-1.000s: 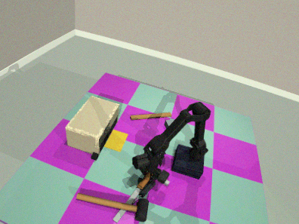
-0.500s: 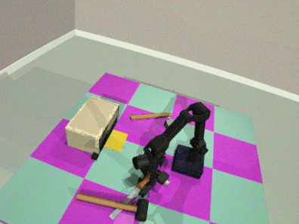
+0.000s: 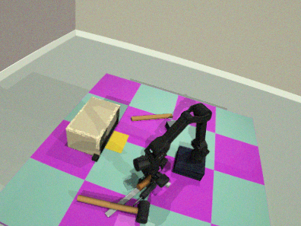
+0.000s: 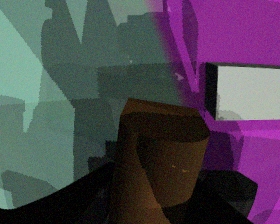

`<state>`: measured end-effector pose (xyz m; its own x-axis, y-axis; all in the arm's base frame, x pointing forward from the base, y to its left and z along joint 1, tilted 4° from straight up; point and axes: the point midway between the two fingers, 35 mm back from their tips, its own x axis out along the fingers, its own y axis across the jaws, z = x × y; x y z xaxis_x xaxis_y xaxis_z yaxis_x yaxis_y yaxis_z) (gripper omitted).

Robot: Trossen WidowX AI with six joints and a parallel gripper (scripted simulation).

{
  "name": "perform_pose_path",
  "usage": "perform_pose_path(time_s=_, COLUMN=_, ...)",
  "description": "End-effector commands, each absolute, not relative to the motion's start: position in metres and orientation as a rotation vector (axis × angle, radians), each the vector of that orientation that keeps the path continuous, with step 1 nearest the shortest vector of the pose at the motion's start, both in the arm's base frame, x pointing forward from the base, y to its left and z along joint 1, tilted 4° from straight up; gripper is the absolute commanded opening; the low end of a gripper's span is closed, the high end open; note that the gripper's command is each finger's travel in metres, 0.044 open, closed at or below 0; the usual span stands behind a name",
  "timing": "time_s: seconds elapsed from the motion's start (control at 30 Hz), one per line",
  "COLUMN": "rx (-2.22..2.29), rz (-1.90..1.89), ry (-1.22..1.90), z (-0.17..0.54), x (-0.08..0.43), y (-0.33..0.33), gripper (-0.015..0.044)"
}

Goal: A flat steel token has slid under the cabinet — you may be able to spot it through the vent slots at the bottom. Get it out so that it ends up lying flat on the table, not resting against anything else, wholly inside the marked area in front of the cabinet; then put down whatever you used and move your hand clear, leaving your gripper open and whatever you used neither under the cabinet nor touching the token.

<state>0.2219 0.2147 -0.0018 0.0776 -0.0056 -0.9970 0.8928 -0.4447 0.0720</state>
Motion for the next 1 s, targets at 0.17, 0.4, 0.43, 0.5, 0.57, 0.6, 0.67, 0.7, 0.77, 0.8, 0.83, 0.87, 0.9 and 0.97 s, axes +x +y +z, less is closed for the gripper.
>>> perform_pose_path(time_s=0.17, rx=1.647, rz=-1.521, ry=0.85, z=-0.001, x=0.2232, y=0.2153, gripper=0.0)
perform_pose_path(time_s=0.4, rx=1.685, rz=-1.557, ry=0.816, z=-0.001, x=0.2232, y=0.2156, gripper=0.0)
perform_pose_path(time_s=0.43, rx=1.691, rz=-1.562, ry=0.811, z=-0.001, x=0.2232, y=0.2156, gripper=0.0)
perform_pose_path(time_s=0.5, rx=1.702, rz=-1.572, ry=0.8, z=-0.001, x=0.2232, y=0.2157, gripper=0.0)
perform_pose_path(time_s=0.57, rx=1.714, rz=-1.582, ry=0.792, z=-0.001, x=0.2232, y=0.2156, gripper=0.0)
perform_pose_path(time_s=0.6, rx=1.713, rz=-1.581, ry=0.793, z=-0.001, x=0.2232, y=0.2156, gripper=0.0)
perform_pose_path(time_s=0.67, rx=1.709, rz=-1.576, ry=0.797, z=-0.001, x=0.2232, y=0.2156, gripper=0.0)
perform_pose_path(time_s=0.7, rx=1.705, rz=-1.573, ry=0.801, z=-0.001, x=0.2232, y=0.2156, gripper=0.0)
perform_pose_path(time_s=0.77, rx=1.695, rz=-1.564, ry=0.81, z=-0.001, x=0.2232, y=0.2156, gripper=0.0)
perform_pose_path(time_s=0.8, rx=1.689, rz=-1.558, ry=0.815, z=-0.001, x=0.2232, y=0.2156, gripper=0.0)
perform_pose_path(time_s=0.83, rx=1.683, rz=-1.553, ry=0.821, z=-0.001, x=0.2232, y=0.2156, gripper=0.0)
perform_pose_path(time_s=0.87, rx=1.678, rz=-1.548, ry=0.826, z=-0.001, x=0.2232, y=0.2156, gripper=0.0)
perform_pose_path(time_s=0.9, rx=1.672, rz=-1.543, ry=0.831, z=-0.001, x=0.2232, y=0.2156, gripper=0.0)
perform_pose_path(time_s=0.97, rx=1.66, rz=-1.532, ry=0.841, z=-0.001, x=0.2232, y=0.2157, gripper=0.0)
